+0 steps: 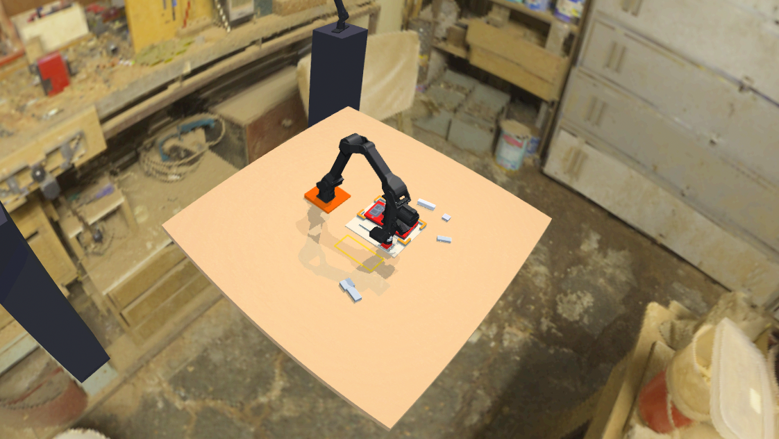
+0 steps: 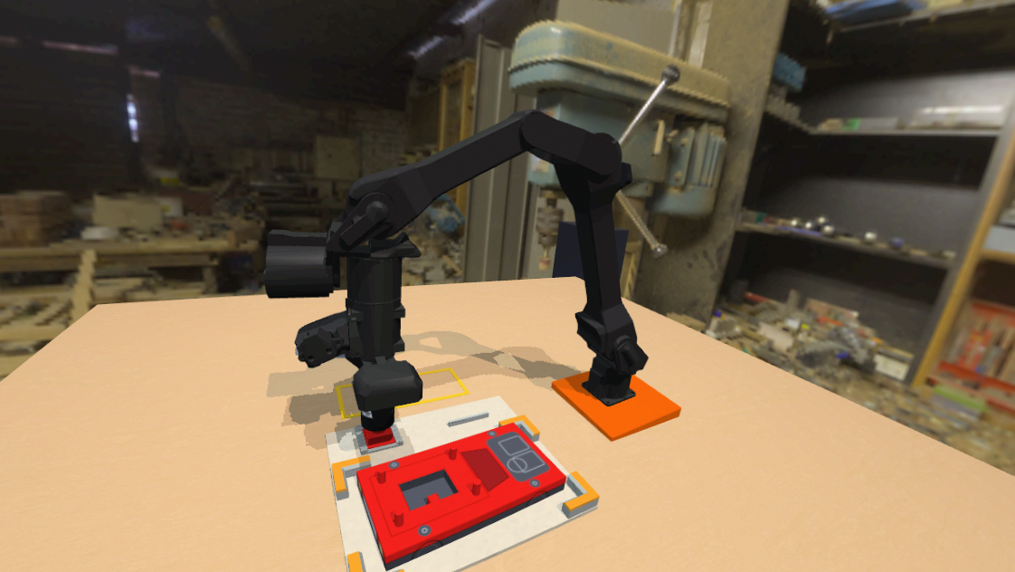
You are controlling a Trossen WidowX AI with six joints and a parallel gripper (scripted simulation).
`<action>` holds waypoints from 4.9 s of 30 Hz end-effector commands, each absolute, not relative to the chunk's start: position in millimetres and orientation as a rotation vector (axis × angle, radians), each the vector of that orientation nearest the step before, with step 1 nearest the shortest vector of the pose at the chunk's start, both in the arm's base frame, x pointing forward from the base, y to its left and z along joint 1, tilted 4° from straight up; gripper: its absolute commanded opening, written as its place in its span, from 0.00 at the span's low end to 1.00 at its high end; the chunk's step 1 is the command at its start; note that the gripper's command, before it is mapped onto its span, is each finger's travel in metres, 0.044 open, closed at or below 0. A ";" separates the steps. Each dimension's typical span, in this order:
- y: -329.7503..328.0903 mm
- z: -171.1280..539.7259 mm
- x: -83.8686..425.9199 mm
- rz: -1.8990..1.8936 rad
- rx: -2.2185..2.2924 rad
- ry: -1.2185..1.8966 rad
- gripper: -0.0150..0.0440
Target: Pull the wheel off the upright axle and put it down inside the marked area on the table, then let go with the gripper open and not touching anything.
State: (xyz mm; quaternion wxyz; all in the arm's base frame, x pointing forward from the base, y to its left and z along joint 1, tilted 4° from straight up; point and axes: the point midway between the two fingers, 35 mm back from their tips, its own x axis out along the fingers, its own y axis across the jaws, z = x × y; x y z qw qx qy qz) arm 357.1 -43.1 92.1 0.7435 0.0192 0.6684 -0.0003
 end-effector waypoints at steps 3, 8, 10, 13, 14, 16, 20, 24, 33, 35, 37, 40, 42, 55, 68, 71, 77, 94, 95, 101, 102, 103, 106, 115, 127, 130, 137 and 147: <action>-43.0 93.4 357.1 0.000 0.042 1.464 0.25; -43.1 95.1 357.0 0.000 0.042 1.464 0.25; -43.1 95.7 357.0 0.000 0.042 1.465 0.25; -43.1 96.7 357.0 0.000 0.042 1.465 0.25; -43.1 97.0 357.0 0.000 0.042 1.465 0.25; -43.1 97.7 356.9 0.000 0.042 1.465 0.25; -43.2 99.0 356.9 0.000 0.042 1.465 0.25; -43.2 100.3 356.8 0.000 0.042 1.465 0.25; -43.3 103.2 356.6 -0.001 0.041 1.466 0.25; -43.3 103.9 356.5 -0.001 0.041 1.466 0.25; -43.4 104.6 356.5 -0.001 0.041 1.466 0.25; -43.4 105.5 356.4 -0.001 0.041 1.466 0.25; -43.4 106.2 356.4 -0.001 0.041 1.466 0.25; -43.5 110.5 356.0 -0.001 0.041 1.467 0.25; -43.6 114.7 355.5 -0.001 0.040 1.468 0.25; -43.7 115.7 355.4 -0.001 0.040 1.468 0.25; -43.7 117.7 355.2 -0.001 0.040 1.469 0.25; -43.8 123.3 354.4 -0.001 0.039 1.470 0.25; -43.8 123.6 354.4 -0.001 0.039 1.470 0.25; -43.9 125.6 354.1 -0.001 0.039 1.470 0.25; -43.9 125.9 354.0 -0.001 0.039 1.470 0.25; -43.9 126.2 354.0 -0.001 0.039 1.470 0.25; -43.9 127.2 353.8 -0.001 0.039 1.470 0.25; -44.0 131.7 353.3 -0.002 0.039 1.471 0.25; -43.6 162.5 347.9 -0.002 0.039 1.471 0.25; -45.3 154.0 347.7 -0.002 0.045 1.477 0.25; -66.7 154.3 338.8 -0.004 0.042 1.477 0.25; -96.4 154.7 323.5 -0.006 0.038 1.477 0.25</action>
